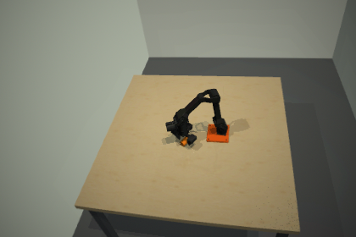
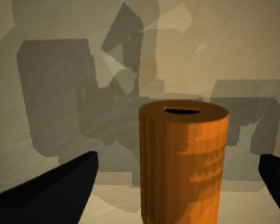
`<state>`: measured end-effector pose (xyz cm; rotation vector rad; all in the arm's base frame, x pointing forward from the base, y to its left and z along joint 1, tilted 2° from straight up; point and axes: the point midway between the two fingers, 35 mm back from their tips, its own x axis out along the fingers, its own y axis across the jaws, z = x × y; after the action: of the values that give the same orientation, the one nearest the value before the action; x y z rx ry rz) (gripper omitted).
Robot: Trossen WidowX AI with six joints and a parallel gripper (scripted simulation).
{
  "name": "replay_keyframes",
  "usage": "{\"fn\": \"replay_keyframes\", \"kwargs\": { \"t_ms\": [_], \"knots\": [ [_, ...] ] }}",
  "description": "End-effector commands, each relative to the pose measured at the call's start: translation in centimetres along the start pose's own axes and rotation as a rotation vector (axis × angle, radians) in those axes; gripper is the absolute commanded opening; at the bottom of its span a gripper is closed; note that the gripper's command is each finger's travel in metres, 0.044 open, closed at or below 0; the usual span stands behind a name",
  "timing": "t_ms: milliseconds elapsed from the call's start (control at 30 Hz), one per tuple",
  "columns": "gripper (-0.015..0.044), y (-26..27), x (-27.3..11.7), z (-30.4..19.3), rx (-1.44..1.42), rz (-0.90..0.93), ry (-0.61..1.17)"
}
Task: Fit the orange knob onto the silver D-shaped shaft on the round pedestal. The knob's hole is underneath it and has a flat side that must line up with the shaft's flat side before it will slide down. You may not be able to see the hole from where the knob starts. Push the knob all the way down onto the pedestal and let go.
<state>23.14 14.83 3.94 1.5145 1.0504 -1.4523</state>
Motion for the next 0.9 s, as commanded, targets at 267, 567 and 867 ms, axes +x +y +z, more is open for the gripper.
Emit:
{"fn": "replay_keyframes", "kwargs": {
  "t_ms": [267,567,867],
  "knots": [
    [0.0440,0.0,-6.0,0.0,0.000,0.001,0.001],
    [0.0440,0.0,-6.0,0.0,-0.064,0.001,0.001],
    [0.0440,0.0,-6.2,-0.4,-0.929,0.003,0.001]
  ]
}}
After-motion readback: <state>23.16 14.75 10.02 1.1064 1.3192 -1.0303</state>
